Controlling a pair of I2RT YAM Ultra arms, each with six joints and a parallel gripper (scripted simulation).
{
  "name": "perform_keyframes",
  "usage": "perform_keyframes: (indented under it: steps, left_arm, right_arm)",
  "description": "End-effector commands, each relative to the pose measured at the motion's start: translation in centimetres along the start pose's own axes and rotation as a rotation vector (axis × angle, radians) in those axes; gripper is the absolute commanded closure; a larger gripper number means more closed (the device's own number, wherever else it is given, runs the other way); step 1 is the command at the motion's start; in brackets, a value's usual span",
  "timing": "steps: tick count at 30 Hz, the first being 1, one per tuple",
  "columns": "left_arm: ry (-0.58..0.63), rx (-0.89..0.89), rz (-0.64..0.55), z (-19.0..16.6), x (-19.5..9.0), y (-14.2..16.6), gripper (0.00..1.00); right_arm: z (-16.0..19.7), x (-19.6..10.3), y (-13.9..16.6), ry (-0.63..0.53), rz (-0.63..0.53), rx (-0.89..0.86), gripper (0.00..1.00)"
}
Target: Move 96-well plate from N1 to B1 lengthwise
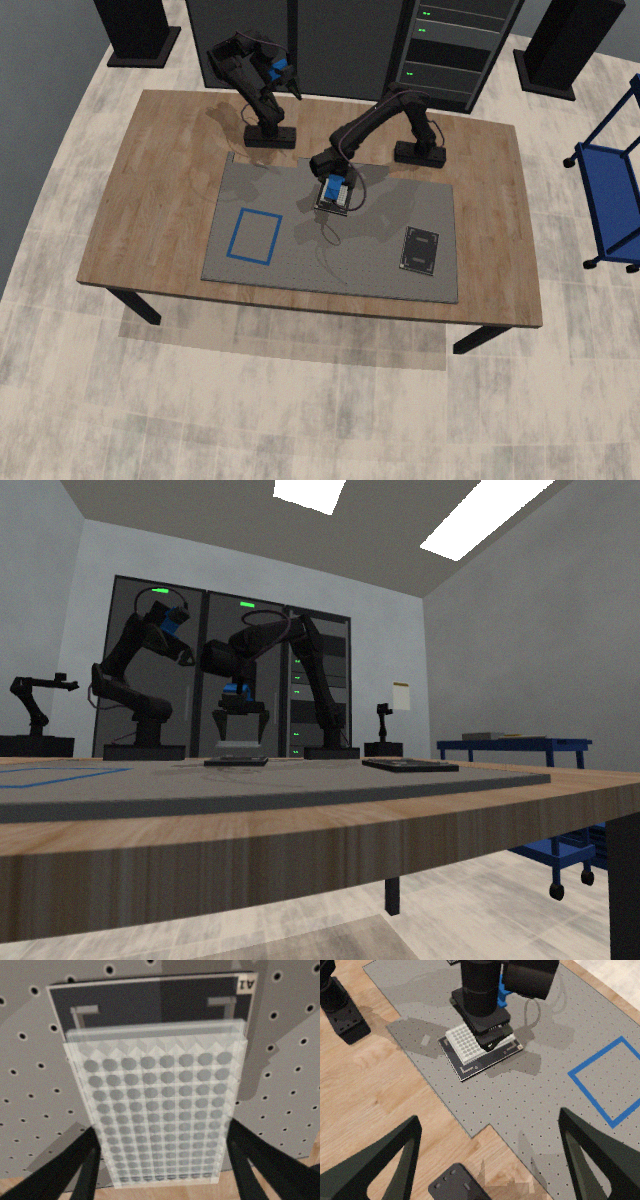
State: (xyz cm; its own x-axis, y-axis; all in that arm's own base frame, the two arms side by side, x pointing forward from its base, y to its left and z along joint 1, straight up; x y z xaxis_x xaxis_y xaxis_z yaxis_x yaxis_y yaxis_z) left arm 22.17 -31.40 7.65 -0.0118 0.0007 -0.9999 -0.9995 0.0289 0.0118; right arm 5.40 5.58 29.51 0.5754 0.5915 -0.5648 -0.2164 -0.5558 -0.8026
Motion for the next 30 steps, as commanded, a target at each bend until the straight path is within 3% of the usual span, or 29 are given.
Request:
perform_keyframes:
  steps: [1, 11, 24, 30]
  left_arm:
    - [0.007, 0.0, -0.008, -0.1, -0.3, -0.1, 0.21]
    - [0.018, 0.002, -0.038, -0.3, 0.8, -0.1, 0.21]
    - [-0.012, 0.007, -0.023, 0.0, 4.3, 0.2, 0.21]
    - [-0.012, 0.008, -0.022, 0.0, 3.6, 0.2, 0.21]
  right_arm:
    - [-0.1, -0.8, -0.6, 0.007, -0.039, 0.002, 0.0]
    - [-0.1, -0.8, -0.6, 0.007, -0.039, 0.002, 0.0]
    - [-0.1, -0.8, -0.6, 0.007, -0.039, 0.002, 0.0]
    - [-0.1, -0.8, -0.6, 0.007, -0.039, 0.002, 0.0]
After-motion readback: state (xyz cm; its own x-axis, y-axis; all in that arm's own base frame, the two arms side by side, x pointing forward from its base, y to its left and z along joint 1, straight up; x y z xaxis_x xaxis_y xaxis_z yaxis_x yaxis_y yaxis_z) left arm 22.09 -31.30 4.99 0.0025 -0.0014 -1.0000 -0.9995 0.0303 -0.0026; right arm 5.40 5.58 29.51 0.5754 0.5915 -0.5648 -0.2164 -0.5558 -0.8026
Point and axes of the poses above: on each arm, the point where the finger pads meet when closed, its own x axis out along the fingers, its own z axis across the jaws, y = z × x, the point moved 5 cm from there along -x, back along the fingers, and after that the axes turned 6 degrees about -x, right-handed, at the moved point
